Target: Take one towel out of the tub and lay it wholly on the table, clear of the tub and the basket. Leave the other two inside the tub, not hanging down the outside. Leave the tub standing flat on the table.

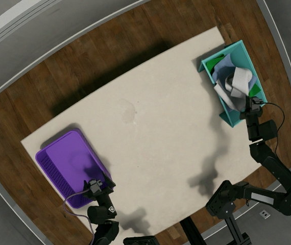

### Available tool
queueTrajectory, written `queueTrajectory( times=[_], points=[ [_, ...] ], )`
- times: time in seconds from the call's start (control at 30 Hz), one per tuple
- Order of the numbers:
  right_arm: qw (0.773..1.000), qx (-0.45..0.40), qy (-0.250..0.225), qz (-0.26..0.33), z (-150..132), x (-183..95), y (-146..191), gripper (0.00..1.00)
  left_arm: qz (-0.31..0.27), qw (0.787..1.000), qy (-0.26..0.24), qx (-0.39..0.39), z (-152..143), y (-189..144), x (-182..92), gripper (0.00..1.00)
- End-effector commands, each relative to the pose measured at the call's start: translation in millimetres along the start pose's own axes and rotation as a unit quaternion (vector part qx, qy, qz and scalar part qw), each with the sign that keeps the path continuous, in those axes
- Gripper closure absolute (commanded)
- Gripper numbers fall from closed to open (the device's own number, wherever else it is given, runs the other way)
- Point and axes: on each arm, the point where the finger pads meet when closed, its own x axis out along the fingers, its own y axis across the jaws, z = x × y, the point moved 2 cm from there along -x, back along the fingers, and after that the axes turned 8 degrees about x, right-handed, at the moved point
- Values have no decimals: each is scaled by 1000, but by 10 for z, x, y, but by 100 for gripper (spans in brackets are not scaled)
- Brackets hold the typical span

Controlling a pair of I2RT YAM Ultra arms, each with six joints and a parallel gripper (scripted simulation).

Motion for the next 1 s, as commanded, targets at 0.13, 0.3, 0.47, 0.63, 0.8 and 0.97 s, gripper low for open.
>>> queueTrajectory(
  times=[0.13, 0.3, 0.47, 0.63, 0.8, 0.97],
  points=[
    [998, 5, -56, -25, 372, -249, -103, 99, 1, 1000, -8, -4, 61, 7, -11, 0],
    [999, 4, -50, -21, 434, -380, -48, 99, 1, 1000, -8, -4, 61, 7, -11, 0],
    [998, 1, -55, -18, 463, -526, 25, 99, 1, 1000, -8, -4, 61, 7, -11, 0],
    [997, 0, -78, -20, 520, -615, 29, 99, 1, 1000, -8, -4, 61, 7, -11, 0],
    [993, -9, -114, -8, 589, -760, 97, 99, 1, 1000, -8, -4, 61, 7, -11, 0],
    [991, -3, -134, -22, 754, -897, 17, 99, 1, 1000, -8, -4, 61, 7, -11, 0]
  ],
)
